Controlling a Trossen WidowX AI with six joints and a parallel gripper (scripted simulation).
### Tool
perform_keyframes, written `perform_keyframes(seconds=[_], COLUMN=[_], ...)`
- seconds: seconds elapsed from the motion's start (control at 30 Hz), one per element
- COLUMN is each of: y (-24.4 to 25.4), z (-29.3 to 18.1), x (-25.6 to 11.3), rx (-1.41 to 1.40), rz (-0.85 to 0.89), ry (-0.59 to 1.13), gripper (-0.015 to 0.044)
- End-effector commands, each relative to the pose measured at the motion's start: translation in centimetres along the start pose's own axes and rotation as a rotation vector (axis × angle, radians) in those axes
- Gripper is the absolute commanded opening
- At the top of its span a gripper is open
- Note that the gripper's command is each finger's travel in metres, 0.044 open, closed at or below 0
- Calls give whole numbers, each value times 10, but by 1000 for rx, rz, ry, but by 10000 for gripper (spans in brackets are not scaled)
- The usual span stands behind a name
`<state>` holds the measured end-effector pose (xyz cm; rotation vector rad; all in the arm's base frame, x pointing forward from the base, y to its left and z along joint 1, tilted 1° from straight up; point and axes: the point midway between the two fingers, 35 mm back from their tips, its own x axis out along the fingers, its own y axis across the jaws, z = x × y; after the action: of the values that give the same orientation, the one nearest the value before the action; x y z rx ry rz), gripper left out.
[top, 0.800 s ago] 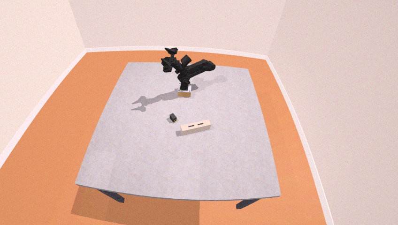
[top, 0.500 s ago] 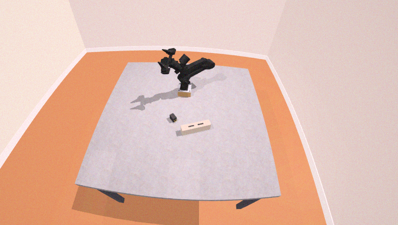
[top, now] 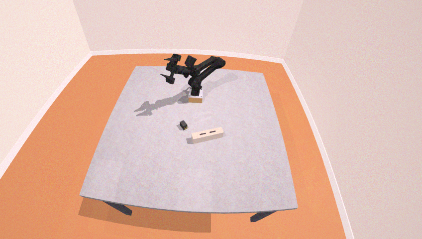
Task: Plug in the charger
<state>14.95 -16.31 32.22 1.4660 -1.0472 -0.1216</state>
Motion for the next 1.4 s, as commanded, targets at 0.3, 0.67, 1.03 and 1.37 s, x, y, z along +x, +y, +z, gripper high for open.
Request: perform_keyframes(seconds=[0.3,0.67,1.03,1.37], y=[-44,-86,-113,-146], z=[-11,-23,-36,-48], x=[22,30,36,30], rx=[-295,-554,-647,-865], rz=[-252,-460,-603,-738], ry=[51,165,246,418], gripper=[440,440,440,440])
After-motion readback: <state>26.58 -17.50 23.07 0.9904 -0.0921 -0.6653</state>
